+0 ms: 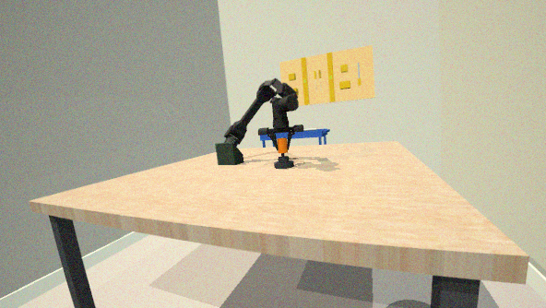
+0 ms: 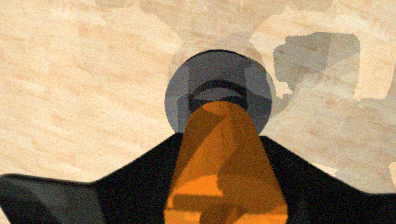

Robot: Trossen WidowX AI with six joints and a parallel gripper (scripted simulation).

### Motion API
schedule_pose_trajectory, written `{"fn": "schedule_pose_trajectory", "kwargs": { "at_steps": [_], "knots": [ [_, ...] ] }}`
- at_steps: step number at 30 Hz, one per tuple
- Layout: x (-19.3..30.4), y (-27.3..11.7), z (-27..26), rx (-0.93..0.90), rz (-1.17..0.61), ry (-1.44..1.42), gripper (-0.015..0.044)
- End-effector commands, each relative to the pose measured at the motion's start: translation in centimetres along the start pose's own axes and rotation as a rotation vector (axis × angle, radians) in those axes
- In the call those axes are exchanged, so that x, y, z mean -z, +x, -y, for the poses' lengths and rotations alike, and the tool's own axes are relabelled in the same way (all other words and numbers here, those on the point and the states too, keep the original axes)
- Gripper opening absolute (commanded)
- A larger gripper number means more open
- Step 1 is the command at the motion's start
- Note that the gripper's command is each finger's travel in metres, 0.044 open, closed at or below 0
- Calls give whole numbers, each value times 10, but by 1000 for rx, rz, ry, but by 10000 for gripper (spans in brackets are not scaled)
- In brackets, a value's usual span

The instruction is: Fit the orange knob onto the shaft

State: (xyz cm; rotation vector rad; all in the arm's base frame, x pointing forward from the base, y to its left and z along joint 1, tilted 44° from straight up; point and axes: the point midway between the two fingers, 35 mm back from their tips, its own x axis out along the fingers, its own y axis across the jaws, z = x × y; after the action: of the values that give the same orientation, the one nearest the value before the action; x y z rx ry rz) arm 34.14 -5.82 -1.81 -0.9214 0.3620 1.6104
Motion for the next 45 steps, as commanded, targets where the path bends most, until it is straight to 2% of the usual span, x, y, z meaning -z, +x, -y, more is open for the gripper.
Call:
{"fn": "schedule_pose_trajectory", "kwargs": {
  "at_steps": [1,17,25,45],
  "knots": [
    [0,1,0,2,-1,-9,0],
    [0,-4,2,1,-1,-9,0],
    [1,-3,2,1,-1,-218,0],
    [0,2,1,1,-1,-218,0]
  ]
}}
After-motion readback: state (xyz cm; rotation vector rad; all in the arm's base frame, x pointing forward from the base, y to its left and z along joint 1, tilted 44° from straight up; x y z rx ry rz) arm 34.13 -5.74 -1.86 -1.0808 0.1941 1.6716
